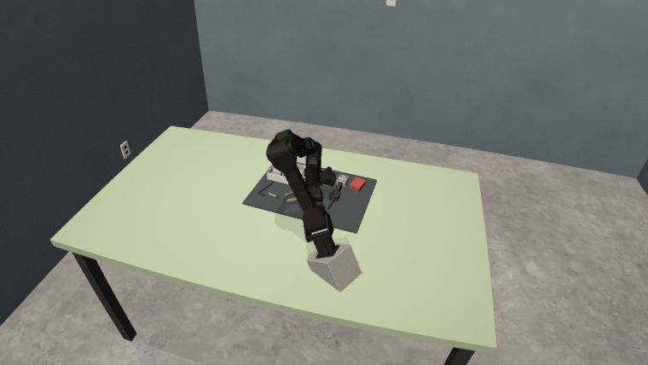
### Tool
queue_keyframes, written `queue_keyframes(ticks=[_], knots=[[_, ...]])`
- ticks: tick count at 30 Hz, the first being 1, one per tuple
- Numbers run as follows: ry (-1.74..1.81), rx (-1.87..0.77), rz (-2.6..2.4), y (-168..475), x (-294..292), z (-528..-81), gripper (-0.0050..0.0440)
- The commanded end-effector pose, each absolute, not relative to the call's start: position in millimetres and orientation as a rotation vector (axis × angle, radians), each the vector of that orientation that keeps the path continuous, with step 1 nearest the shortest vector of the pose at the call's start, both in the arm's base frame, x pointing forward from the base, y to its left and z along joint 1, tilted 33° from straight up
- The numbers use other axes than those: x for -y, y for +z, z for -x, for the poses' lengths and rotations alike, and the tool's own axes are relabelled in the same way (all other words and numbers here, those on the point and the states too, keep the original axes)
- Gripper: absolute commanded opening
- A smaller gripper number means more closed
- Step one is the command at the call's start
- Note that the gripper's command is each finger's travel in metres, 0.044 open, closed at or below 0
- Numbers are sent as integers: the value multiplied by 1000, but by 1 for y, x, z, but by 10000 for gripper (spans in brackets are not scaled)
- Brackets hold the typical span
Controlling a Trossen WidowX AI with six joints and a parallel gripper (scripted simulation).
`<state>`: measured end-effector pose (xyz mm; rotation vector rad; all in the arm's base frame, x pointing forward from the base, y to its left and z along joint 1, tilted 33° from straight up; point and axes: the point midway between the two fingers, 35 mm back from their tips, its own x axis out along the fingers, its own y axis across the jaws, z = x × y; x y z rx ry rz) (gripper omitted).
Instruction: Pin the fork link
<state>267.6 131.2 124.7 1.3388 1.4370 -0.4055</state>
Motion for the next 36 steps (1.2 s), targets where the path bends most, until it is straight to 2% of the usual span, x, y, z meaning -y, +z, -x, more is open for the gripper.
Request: queue_keyframes(ticks=[1, 36], knots=[[-407, -1432, -1342, 125, -131, -268, -50], [-374, -1411, -1347, 153, -121, -266, -50]])
